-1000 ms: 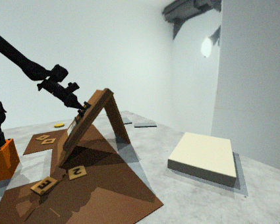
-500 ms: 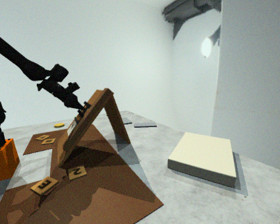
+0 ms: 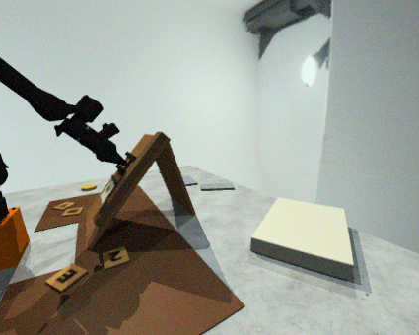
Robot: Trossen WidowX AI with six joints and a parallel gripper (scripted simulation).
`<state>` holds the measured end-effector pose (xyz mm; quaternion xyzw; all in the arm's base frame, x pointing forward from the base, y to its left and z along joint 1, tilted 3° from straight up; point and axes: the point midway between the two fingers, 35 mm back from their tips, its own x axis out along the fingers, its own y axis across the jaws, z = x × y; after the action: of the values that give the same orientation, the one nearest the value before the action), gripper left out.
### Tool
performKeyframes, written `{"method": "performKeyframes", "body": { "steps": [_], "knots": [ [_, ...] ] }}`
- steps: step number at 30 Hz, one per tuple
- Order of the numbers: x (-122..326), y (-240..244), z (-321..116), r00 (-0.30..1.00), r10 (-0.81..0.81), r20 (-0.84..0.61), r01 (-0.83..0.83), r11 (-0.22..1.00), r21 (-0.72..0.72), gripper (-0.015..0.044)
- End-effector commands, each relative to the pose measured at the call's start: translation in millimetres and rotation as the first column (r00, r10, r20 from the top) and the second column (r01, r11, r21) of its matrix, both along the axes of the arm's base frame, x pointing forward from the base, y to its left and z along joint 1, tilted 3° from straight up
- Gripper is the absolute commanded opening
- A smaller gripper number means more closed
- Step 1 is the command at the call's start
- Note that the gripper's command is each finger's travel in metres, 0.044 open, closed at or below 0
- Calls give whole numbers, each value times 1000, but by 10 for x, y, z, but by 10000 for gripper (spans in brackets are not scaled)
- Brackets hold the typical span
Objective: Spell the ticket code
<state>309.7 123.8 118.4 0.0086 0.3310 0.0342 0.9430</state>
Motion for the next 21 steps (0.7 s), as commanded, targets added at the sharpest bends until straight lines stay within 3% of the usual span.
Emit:
{"method": "performKeyframes", "body": {
  "steps": [1, 21],
  "knots": [
    [4, -21, 6, 1000, 6, 3, -6, 1000, 1, 0],
    [13, -134, 0, 1000, 6, 4, -6, 1000, 0, 0]
  ]
}}
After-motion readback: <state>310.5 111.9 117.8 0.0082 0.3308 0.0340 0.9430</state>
